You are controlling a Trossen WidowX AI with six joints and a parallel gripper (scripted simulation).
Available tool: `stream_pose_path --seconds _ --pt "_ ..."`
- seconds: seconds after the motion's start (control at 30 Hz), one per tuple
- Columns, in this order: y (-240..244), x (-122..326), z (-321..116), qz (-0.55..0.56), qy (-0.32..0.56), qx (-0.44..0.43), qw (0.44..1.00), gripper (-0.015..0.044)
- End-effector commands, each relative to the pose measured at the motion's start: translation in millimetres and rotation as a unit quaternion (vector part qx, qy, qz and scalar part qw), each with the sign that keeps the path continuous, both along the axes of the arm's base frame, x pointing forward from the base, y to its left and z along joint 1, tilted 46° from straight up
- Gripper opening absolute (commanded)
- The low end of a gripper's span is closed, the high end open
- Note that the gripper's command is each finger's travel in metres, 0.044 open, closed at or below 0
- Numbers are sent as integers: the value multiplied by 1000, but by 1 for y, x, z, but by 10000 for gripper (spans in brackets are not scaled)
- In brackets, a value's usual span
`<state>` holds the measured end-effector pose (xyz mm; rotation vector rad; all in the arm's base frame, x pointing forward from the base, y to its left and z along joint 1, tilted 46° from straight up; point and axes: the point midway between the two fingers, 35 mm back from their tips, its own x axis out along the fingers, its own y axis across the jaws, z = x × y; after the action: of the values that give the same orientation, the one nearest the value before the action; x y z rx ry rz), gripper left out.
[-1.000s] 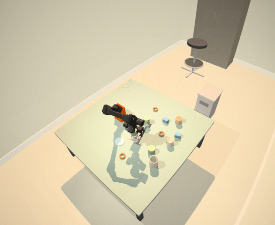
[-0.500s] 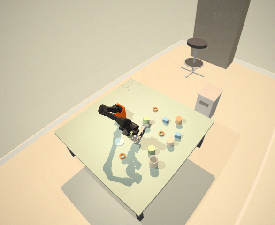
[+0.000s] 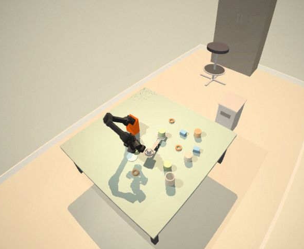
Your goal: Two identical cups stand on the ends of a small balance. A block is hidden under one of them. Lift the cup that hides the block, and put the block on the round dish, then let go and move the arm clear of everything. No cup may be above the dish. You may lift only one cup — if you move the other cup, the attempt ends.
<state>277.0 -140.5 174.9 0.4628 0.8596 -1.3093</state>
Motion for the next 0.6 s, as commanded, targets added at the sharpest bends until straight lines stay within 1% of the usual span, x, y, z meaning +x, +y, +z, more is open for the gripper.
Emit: stream_pose_path --seconds 0.0,0.57 --pt "-9 -12 5 2 -8 2 1000 0" --pt "-51 -80 12 1 -18 -12 1000 0"
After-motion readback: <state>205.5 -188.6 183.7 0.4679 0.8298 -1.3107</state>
